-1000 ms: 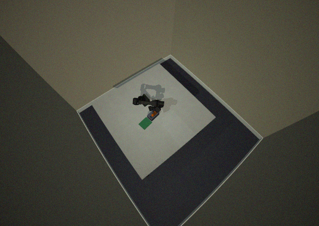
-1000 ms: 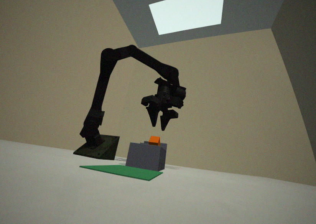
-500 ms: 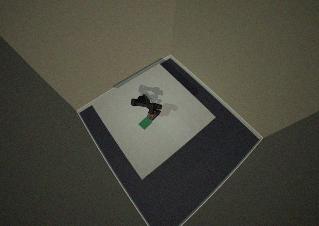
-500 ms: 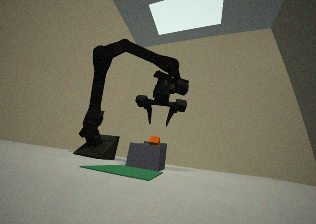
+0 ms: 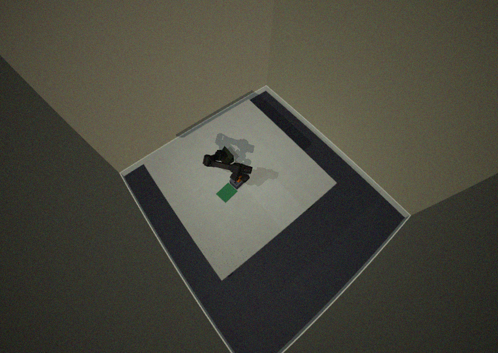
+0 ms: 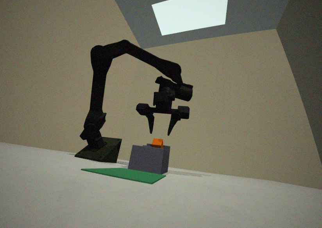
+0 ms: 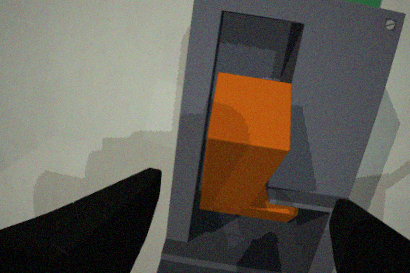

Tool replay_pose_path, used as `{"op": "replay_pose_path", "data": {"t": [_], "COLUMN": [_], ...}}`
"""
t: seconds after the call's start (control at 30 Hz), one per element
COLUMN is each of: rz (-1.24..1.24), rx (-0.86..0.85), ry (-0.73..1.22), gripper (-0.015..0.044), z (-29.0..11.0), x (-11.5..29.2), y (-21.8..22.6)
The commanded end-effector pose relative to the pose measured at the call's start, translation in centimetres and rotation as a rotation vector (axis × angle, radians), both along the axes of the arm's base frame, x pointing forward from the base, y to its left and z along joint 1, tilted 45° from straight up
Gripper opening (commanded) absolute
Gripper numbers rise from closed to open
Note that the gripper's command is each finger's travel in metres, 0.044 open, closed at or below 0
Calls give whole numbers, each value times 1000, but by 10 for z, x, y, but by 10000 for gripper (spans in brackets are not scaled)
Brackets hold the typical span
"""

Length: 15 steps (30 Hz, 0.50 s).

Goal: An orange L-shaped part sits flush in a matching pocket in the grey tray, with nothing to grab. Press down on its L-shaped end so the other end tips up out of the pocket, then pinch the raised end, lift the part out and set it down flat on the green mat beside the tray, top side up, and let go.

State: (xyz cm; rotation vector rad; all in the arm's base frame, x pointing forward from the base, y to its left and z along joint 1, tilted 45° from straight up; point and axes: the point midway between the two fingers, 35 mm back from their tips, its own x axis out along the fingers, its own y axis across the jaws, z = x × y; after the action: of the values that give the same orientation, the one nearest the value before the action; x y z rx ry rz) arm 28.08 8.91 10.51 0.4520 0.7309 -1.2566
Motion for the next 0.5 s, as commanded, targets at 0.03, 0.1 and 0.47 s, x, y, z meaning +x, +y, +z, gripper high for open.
{"op": "replay_pose_path", "data": {"t": [0.03, 0.1, 0.47], "rz": [8, 8, 8], "rx": [5, 5, 5], "ry": [-10, -10, -11], "gripper": [280, 280, 280], "z": [-2, -4, -16], "x": [2, 2, 5], "y": [-3, -5, -17]}}
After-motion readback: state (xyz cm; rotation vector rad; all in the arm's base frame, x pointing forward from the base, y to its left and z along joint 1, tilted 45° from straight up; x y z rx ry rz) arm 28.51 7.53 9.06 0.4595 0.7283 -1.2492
